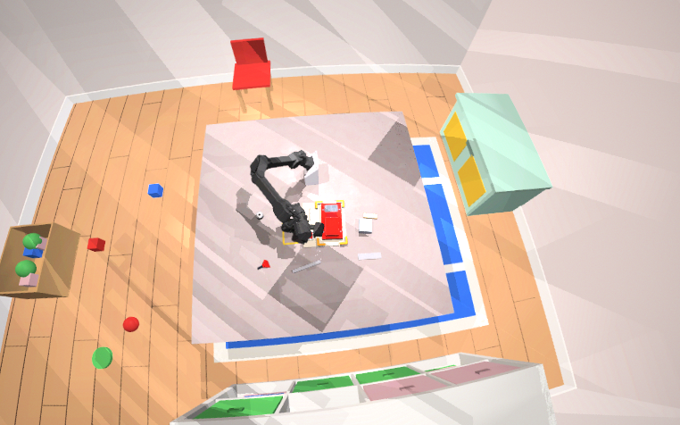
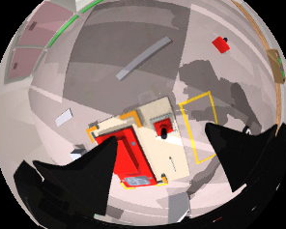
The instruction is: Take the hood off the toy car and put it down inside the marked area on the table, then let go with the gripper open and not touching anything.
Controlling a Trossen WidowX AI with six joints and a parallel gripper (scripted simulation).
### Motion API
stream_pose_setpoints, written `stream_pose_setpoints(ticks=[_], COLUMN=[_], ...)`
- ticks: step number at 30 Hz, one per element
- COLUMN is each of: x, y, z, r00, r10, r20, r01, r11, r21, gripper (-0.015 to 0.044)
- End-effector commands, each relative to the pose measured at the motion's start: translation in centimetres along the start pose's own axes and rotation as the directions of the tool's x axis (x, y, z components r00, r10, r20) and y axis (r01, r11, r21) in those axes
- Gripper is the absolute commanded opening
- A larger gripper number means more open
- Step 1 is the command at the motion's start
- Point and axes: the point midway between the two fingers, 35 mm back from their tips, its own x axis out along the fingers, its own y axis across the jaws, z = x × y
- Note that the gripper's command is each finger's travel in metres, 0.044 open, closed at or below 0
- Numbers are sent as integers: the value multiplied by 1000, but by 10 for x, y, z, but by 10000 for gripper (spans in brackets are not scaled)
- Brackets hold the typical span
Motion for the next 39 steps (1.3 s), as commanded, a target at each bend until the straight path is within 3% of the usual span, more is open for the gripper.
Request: stream_pose_setpoints(ticks=[1,8,39], x=[15,35,57], y=[45,106,106], z=[-39,-107,-108], r00=[997,984,984], r10=[-29,-114,-114], r20=[-68,-134,-133], r01=[23,83,83], r11=[996,972,972], r21=[-87,-218,-218], gripper=[440,440,440])
